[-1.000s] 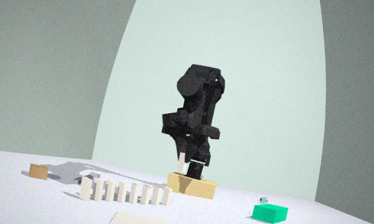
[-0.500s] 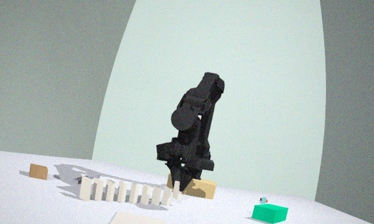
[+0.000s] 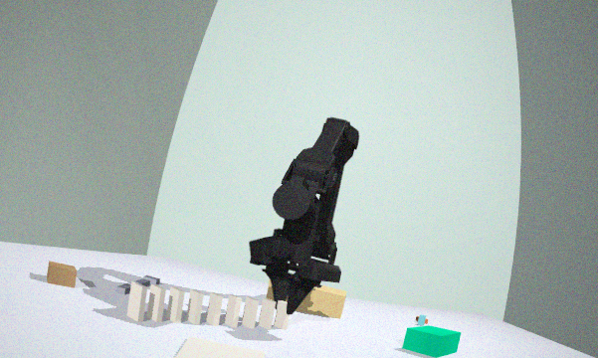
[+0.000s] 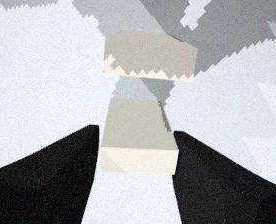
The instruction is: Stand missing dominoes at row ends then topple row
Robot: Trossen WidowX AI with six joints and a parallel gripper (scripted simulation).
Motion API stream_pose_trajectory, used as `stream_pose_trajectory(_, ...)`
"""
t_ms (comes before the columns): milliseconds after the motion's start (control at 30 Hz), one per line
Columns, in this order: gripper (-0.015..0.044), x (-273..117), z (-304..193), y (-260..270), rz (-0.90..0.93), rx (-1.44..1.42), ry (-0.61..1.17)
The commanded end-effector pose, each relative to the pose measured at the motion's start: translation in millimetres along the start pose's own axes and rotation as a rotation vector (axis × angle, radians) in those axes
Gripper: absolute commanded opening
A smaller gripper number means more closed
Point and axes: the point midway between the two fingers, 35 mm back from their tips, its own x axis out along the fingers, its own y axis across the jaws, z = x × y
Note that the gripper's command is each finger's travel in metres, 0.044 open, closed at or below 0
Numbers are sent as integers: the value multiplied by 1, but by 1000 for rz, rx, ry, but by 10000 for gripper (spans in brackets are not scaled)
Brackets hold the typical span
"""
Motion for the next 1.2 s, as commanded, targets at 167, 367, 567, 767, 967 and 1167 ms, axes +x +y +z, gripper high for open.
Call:
stream_pose_trajectory(167,343,0,0,0,0,4,-1)
stream_pose_trajectory(367,440,0,0,0,0,4,-1)
stream_pose_trajectory(567,440,-72,6,5,0,2,-1)
stream_pose_trajectory(767,440,-130,0,0,-1,0,0)
stream_pose_trajectory(967,335,-119,-6,1,-1,-259,0)
stream_pose_trajectory(1167,177,-94,-20,2,0,-888,1)
